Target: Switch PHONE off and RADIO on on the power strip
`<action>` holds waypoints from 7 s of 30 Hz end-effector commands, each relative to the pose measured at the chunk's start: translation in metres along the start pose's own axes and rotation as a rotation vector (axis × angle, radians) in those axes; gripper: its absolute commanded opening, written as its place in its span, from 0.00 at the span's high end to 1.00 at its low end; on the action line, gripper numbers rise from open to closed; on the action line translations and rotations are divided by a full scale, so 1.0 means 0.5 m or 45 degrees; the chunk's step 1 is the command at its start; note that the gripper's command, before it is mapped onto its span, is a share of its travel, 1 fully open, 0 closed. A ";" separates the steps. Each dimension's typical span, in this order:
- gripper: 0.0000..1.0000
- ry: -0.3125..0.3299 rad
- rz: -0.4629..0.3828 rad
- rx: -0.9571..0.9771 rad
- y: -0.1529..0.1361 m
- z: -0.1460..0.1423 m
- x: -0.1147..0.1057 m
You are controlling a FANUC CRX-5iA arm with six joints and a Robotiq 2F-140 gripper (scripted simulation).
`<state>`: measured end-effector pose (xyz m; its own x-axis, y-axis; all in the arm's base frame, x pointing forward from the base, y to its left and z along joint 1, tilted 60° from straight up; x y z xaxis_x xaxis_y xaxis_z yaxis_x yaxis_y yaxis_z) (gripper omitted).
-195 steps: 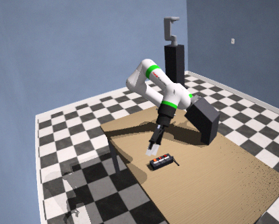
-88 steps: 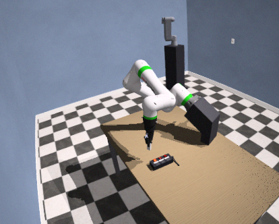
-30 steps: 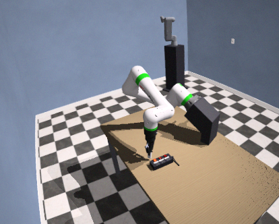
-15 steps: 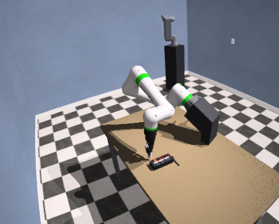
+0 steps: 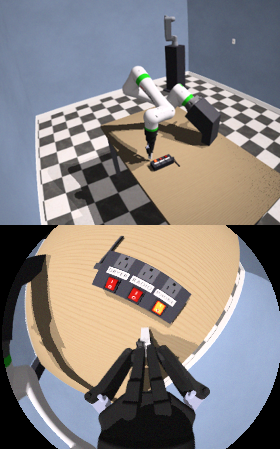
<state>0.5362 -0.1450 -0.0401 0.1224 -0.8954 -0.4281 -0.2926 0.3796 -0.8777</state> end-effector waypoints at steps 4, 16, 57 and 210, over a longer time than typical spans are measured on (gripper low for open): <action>1.00 0.000 0.000 0.000 0.000 0.000 0.000; 1.00 0.000 0.000 0.000 0.000 0.000 0.000; 1.00 0.000 0.001 0.000 -0.016 0.002 -0.179; 0.00 0.037 0.192 0.615 0.203 0.024 -0.253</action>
<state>0.5047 -0.0127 -0.0645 0.1016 -0.7720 -0.6275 0.0753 0.6349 -0.7689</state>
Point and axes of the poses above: the point where the finger pads meet when closed, its own x axis out along the fingers, its own z axis across the jaws, y = z × x, the point moved 3 cm from there along -x, back along the fingers, and after that the axes turned 1 degree about -x, right-handed, at the moved point
